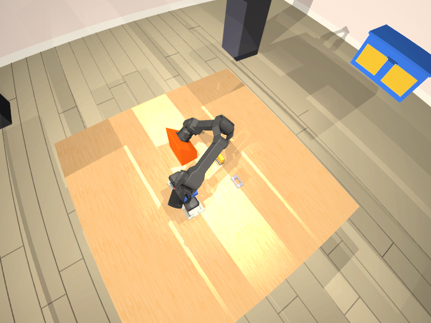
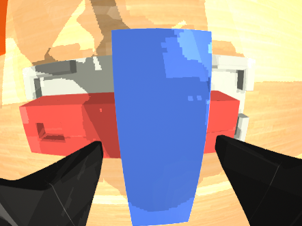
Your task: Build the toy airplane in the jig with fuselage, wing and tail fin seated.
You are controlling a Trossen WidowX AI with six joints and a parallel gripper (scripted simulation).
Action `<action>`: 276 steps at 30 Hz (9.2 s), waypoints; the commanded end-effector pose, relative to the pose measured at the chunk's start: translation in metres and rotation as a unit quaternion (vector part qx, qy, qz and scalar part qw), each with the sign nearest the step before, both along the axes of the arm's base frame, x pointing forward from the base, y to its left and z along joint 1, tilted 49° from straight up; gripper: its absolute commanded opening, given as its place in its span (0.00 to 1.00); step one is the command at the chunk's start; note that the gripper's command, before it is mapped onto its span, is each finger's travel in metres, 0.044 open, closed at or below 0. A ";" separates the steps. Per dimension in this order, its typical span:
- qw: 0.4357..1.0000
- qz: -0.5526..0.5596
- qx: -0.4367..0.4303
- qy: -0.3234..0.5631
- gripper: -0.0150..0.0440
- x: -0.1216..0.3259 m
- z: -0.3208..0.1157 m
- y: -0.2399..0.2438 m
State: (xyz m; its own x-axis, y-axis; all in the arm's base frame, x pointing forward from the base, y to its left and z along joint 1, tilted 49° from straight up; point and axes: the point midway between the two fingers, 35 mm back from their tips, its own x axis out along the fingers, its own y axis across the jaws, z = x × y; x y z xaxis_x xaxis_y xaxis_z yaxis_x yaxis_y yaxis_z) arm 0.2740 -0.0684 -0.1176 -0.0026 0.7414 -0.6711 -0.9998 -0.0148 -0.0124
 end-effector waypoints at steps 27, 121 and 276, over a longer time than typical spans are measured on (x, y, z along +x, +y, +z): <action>0.974 -0.150 0.000 0.169 1.00 0.003 0.054 -0.068; 0.695 -0.476 0.001 0.538 1.00 -0.095 0.187 0.204; 0.682 -0.489 -0.013 0.543 0.25 -0.066 0.099 -0.003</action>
State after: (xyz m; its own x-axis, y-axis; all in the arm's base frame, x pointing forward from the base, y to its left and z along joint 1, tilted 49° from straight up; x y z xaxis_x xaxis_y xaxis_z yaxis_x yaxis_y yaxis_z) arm 0.2098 -0.0686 -0.0119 -0.0158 0.7322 -0.6809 0.0463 0.6808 0.7310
